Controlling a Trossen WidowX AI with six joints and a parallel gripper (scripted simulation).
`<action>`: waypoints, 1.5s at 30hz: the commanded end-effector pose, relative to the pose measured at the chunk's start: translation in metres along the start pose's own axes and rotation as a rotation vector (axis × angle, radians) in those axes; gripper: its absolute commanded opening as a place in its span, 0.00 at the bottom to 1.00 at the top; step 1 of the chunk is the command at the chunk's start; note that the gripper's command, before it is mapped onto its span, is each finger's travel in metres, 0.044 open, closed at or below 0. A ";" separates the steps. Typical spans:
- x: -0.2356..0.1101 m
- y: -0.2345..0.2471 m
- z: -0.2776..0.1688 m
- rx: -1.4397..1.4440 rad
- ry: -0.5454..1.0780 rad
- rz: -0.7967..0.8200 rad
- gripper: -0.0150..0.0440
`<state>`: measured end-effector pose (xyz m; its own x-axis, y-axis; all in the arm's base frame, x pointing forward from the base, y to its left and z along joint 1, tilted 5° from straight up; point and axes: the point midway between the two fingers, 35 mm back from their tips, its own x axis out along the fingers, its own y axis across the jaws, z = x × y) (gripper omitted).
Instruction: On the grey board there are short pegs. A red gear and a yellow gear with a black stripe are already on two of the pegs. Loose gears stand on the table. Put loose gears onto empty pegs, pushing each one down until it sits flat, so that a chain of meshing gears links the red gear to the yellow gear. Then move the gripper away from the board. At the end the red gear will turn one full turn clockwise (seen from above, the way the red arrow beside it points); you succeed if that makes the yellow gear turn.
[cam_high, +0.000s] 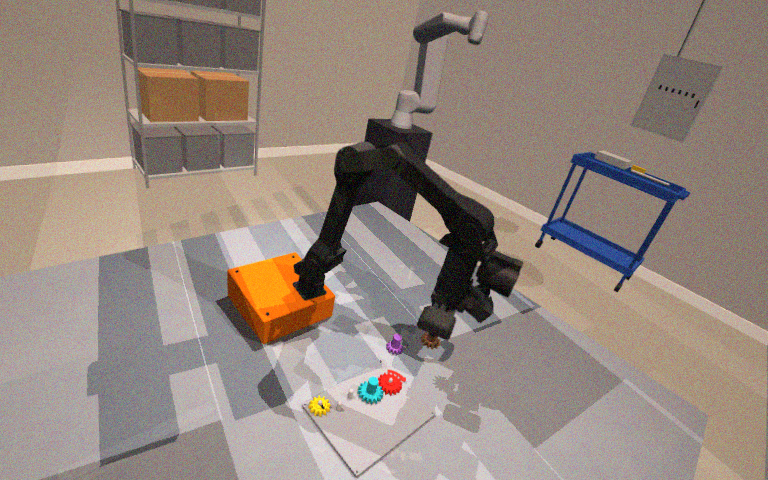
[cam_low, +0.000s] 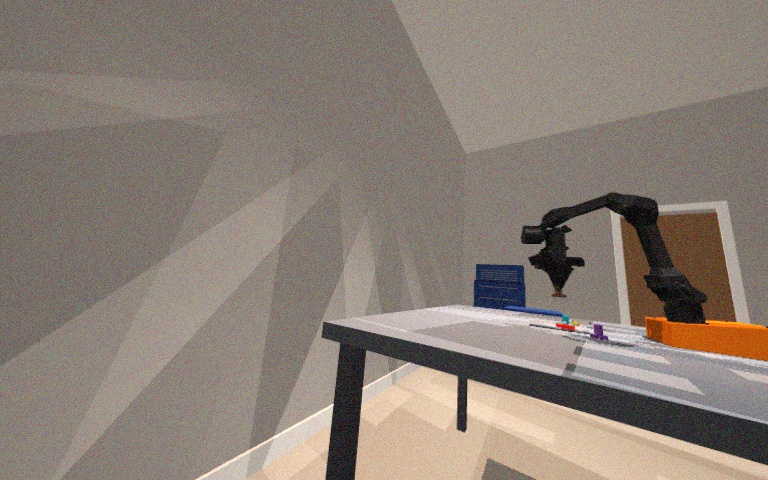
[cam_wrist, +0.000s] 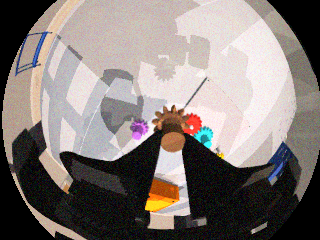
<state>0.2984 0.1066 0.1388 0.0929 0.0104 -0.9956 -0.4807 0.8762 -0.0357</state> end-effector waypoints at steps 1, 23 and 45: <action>0.000 -0.007 -0.004 -0.005 -0.011 0.004 0.25; 0.018 -0.051 -0.028 0.000 -0.008 -0.001 0.25; 0.036 -0.089 -0.059 0.013 -0.007 -0.003 0.25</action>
<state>0.2954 0.0057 0.1012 0.0896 0.0052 -0.9960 -0.4653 0.8844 -0.0372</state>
